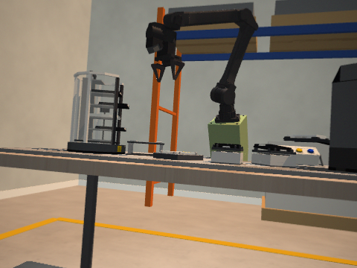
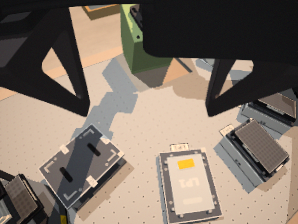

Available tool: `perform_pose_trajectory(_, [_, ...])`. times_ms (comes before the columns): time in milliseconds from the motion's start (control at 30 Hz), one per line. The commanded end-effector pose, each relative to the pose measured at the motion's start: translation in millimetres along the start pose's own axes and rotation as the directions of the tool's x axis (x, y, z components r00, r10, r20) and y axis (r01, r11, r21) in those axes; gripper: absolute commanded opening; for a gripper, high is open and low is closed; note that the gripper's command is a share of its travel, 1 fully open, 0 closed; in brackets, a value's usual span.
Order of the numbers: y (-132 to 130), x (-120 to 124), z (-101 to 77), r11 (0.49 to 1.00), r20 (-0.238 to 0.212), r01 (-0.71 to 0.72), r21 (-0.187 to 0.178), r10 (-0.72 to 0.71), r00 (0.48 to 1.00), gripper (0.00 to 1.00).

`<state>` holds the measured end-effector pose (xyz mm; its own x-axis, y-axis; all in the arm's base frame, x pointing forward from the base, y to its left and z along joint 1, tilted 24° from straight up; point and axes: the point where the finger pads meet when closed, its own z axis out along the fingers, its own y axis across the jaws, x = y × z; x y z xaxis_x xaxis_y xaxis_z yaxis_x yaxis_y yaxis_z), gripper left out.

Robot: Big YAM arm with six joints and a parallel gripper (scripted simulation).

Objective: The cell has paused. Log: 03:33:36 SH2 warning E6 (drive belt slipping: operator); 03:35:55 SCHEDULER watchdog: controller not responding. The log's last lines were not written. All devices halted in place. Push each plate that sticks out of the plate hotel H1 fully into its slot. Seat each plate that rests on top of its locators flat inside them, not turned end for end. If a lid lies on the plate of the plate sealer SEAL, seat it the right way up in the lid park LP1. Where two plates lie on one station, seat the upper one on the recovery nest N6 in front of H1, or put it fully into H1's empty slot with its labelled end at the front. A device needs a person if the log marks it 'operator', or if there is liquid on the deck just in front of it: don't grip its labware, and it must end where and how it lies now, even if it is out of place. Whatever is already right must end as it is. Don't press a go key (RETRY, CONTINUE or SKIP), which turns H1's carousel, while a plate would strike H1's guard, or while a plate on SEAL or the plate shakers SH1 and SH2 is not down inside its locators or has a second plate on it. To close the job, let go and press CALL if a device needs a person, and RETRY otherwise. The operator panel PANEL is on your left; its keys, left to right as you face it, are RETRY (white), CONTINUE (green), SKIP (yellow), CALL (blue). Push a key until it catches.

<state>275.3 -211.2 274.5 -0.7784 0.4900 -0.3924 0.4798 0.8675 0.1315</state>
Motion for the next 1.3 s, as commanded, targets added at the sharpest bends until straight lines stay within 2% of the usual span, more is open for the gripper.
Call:
perform_pose_trajectory(0, [13.1, -4.4, -4.5, 1.000, 0.005, 0.021, -0.001, -0.021, 1.000, 1.00])
perform_pose_trajectory(33, [17.2, 1.3, -4.5, 0.997, 0.007, 0.077, -0.001, -0.077, 0.997, 1.00])
perform_pose_trajectory(167, [30.4, -0.9, -7.3, 0.978, 0.018, 0.210, 0.003, -0.210, 0.977, 1.00])
perform_pose_trajectory(333, [45.2, 2.8, 3.4, 0.931, -0.005, 0.365, -0.006, -0.365, 0.931, 1.00])
perform_pose_trajectory(400, [45.2, 2.8, 3.4, 0.931, -0.005, 0.365, -0.006, -0.365, 0.931, 1.00])
perform_pose_trajectory(500, [56.5, 1.8, -6.4, 0.921, 0.023, 0.390, 0.006, -0.390, 0.920, 1.00])
perform_pose_trajectory(733, [79.2, 1.4, -0.7, 0.930, 0.013, 0.368, 0.000, -0.368, 0.930, 1.00])
perform_pose_trajectory(900, [97.4, -0.8, -10.3, 0.929, 0.039, 0.369, 0.005, -0.369, 0.929, 1.00])
perform_pose_trajectory(1000, [100.8, -2.4, -7.1, 0.930, 0.030, 0.368, 0.002, -0.368, 0.929, 1.00])
perform_pose_trajectory(1133, [116.8, -9.8, -17.3, 0.929, 0.057, 0.369, 0.006, -0.369, 0.928, 1.00])
perform_pose_trajectory(1267, [130.2, -7.2, -12.8, 0.930, 0.046, 0.367, 0.001, -0.367, 0.929, 1.00])
